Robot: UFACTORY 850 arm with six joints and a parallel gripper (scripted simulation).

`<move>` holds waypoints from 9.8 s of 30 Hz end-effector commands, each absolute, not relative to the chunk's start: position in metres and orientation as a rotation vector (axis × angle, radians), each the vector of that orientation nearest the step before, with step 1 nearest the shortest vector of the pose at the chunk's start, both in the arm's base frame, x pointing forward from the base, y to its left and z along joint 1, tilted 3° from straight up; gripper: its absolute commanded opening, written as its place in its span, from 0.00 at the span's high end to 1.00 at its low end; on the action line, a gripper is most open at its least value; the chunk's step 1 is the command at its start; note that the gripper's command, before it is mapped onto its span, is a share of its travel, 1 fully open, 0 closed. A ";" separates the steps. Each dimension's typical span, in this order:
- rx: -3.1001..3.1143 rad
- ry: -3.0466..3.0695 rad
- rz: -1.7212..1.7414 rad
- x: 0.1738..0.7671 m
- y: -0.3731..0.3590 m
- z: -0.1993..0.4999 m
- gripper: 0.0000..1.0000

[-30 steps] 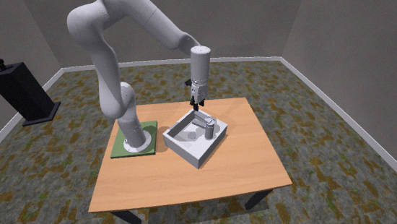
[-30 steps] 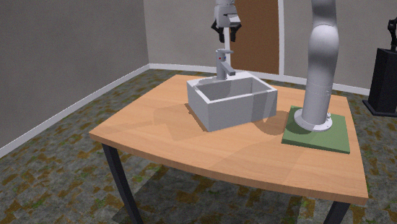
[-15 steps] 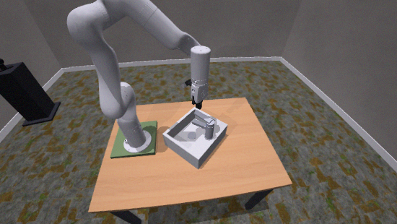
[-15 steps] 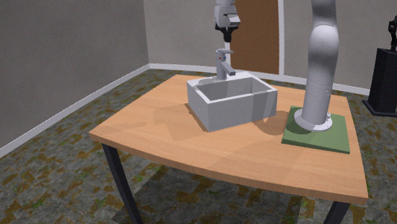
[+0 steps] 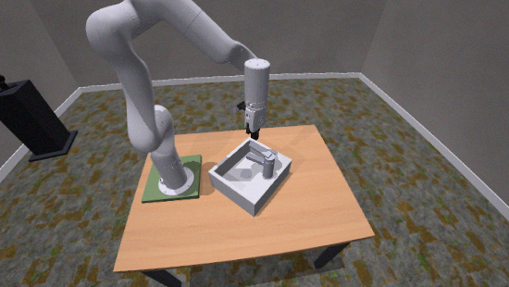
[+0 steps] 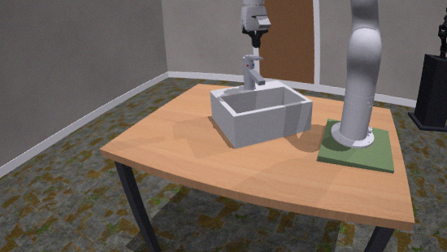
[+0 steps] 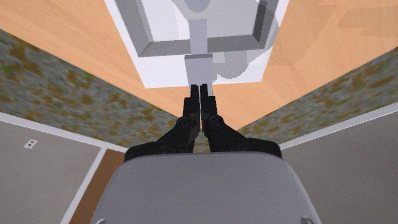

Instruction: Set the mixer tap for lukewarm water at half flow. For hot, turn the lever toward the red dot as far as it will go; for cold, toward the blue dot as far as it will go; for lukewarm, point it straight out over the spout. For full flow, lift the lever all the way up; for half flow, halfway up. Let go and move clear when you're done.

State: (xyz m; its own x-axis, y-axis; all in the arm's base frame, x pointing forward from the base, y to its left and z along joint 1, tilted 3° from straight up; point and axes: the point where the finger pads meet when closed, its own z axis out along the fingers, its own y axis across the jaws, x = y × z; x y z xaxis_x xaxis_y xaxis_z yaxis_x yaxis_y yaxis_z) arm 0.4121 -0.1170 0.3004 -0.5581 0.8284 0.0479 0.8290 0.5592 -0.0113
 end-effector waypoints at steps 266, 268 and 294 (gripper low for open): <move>-2.762 1.469 0.072 0.411 -0.115 0.240 0.27; -2.762 1.469 0.072 0.411 -0.115 0.238 0.27; -2.762 1.469 0.072 0.410 -0.115 0.231 0.27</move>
State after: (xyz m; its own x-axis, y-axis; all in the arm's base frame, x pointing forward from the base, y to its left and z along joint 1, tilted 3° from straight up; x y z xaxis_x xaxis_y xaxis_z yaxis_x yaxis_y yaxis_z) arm 0.4096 -0.1147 0.2305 0.5582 -0.8283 -0.0479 -0.8289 -0.5593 0.0113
